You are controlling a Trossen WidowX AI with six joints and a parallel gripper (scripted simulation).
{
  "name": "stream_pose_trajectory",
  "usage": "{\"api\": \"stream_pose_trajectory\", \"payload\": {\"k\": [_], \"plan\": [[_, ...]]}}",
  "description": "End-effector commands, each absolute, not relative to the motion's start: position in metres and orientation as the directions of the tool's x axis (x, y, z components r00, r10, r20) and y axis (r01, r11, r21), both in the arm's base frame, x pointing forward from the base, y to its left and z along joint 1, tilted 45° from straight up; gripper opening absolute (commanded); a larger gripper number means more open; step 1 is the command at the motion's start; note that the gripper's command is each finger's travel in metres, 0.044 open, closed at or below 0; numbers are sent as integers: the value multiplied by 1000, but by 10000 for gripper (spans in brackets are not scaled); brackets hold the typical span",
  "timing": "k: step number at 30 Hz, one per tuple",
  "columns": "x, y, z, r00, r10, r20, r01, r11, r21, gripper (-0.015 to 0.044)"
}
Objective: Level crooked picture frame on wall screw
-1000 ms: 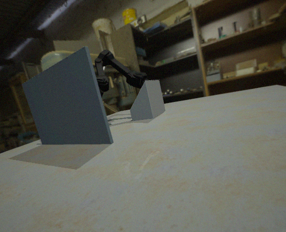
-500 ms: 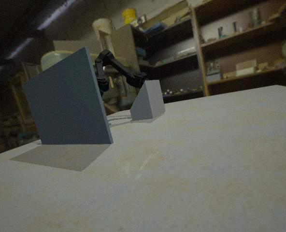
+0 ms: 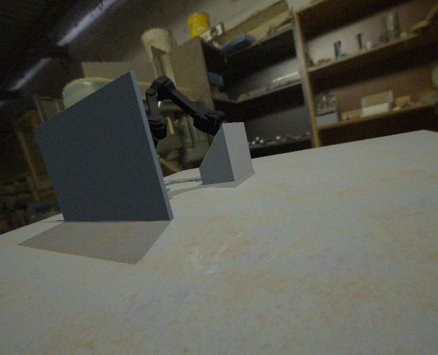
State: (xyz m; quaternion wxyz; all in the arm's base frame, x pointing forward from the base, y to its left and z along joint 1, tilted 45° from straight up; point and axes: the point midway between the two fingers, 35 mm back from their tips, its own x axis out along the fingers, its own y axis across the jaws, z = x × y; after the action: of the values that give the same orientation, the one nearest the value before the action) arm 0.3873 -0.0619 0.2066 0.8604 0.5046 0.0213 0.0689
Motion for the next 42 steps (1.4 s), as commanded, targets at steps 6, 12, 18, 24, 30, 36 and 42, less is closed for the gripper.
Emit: {"api": "stream_pose_trajectory", "payload": {"k": [6,12,18,24,30,36,42], "plan": [[387,-60,209,989,145,38,-104,485,868,0],[387,-60,210,989,145,38,-104,485,868,0],[387,-59,210,989,145,38,-104,485,868,0],[387,-59,211,989,145,38,-104,485,868,0],[387,-59,212,989,145,38,-104,485,868,0],[387,-58,212,989,145,38,-104,485,868,0],[387,-59,212,989,145,38,-104,485,868,0]]}}
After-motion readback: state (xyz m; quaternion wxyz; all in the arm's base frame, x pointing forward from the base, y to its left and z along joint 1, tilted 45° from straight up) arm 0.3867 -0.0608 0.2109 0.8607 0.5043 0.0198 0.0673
